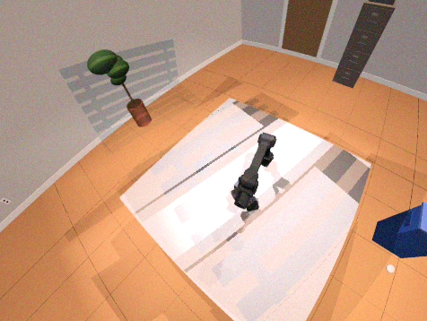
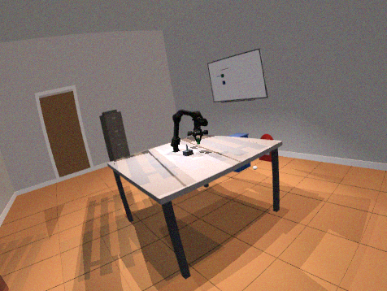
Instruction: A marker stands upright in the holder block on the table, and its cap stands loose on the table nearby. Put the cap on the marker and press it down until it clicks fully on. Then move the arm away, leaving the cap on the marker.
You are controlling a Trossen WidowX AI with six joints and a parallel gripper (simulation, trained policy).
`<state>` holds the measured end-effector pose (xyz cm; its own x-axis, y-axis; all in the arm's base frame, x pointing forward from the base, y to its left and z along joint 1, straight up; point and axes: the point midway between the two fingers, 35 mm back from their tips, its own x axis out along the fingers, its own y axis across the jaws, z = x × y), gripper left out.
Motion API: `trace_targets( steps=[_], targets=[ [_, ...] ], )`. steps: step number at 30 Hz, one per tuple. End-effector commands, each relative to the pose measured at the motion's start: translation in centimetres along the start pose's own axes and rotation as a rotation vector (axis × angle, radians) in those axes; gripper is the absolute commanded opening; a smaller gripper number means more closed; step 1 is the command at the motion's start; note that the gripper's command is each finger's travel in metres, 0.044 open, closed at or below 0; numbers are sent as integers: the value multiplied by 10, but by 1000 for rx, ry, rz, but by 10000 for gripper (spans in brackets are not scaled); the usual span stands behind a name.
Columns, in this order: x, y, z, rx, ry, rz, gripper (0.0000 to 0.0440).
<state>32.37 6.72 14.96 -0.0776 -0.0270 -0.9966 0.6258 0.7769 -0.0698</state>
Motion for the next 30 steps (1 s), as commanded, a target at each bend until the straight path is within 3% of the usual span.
trace_targets(
  steps=[1, 18, 30],
  targets=[
    [-10, -15, 1, 10, 14, 5, 48],
    [-28, -88, 14, 116, 41, 12, 13],
    [-24, -107, 4, 147, 66, 13, 0]
  ],
)
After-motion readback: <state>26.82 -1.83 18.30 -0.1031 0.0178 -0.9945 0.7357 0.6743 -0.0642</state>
